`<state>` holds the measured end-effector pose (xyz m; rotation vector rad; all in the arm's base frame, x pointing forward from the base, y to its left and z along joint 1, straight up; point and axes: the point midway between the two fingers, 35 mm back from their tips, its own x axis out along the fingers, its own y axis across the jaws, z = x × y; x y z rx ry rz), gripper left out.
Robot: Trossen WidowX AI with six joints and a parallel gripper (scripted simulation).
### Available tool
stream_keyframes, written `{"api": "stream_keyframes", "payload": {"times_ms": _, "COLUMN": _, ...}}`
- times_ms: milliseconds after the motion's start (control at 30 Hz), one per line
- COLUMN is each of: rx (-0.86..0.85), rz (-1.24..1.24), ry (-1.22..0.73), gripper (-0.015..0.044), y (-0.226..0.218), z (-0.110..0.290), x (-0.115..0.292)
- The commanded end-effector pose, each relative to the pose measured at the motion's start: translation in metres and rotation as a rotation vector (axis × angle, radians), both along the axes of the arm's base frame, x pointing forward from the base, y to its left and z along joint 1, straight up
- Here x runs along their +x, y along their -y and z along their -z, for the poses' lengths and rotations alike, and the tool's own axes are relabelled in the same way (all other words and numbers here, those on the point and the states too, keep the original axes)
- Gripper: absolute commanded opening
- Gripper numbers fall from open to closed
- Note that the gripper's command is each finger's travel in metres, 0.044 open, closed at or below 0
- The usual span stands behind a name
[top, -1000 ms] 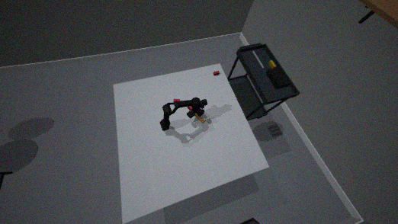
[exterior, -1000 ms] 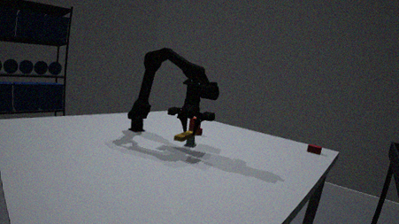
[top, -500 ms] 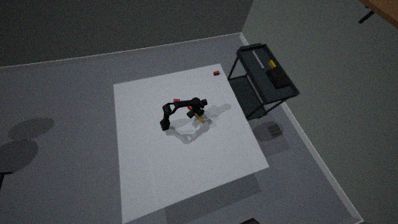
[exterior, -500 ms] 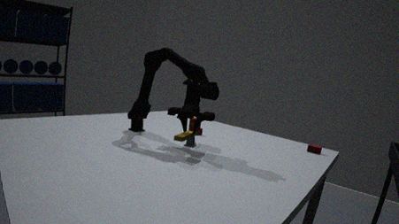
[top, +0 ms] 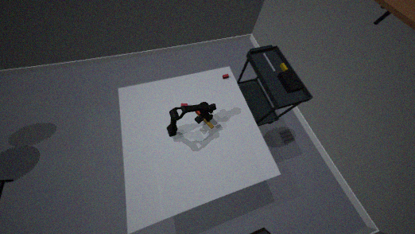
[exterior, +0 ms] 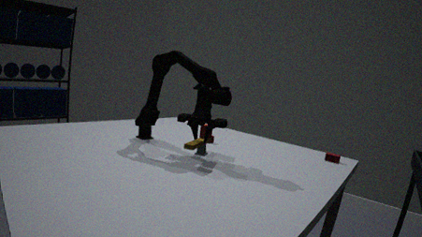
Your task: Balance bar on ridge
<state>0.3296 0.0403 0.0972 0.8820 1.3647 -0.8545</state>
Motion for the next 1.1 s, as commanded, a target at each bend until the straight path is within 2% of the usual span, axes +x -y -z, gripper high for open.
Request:
{"api": "stream_keyframes", "payload": {"times_ms": 0, "rx": 0.002, "rz": -0.001, "ry": 0.001, "gripper": 0.0, "y": -0.0004, "z": 0.0012, "x": 0.0003}}
{"api": "stream_keyframes", "payload": {"times_ms": 1067, "rx": 0.002, "rz": -0.001, "ry": 0.001, "gripper": 0.0, "y": -0.0001, "z": 0.0039, "x": 0.0002}}
